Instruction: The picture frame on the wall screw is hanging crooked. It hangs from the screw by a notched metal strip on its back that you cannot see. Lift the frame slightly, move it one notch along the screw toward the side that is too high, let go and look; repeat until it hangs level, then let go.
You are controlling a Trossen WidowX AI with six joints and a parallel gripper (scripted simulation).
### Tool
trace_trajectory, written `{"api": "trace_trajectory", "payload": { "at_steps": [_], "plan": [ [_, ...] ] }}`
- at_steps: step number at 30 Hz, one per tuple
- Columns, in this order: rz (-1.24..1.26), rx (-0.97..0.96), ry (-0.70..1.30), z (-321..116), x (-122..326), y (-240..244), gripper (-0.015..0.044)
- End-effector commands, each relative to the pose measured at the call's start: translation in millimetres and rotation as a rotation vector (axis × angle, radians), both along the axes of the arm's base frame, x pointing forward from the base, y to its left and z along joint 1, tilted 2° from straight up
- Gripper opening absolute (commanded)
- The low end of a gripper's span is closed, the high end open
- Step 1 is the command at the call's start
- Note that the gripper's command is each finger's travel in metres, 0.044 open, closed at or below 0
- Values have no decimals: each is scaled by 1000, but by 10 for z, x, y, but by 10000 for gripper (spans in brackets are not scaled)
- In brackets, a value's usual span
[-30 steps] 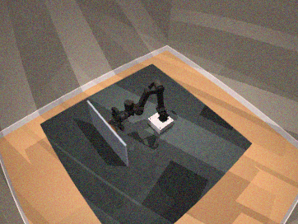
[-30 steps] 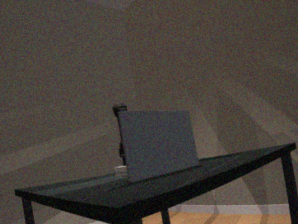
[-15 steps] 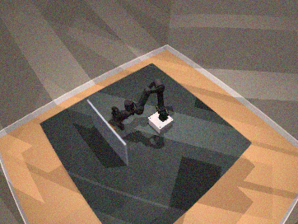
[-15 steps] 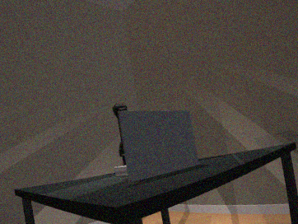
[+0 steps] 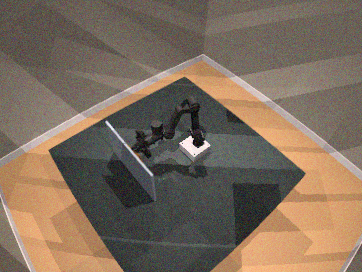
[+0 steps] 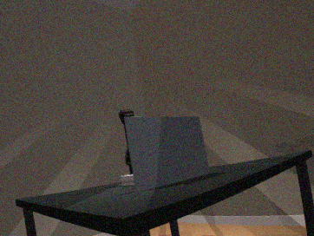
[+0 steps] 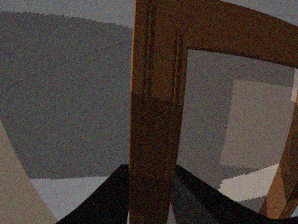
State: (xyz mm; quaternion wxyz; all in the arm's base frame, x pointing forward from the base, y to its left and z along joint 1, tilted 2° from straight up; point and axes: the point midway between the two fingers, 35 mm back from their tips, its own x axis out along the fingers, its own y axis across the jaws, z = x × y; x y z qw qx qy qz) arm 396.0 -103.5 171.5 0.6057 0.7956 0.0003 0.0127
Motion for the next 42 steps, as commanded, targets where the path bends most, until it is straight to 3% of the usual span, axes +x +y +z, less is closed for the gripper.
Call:
{"api": "trace_trajectory", "payload": {
  "at_steps": [1,42],
  "plan": [
    [-2,-1,-7,6,-1,-4,0],
    [2,-5,-2,-61,1,26,0]
  ]
}}
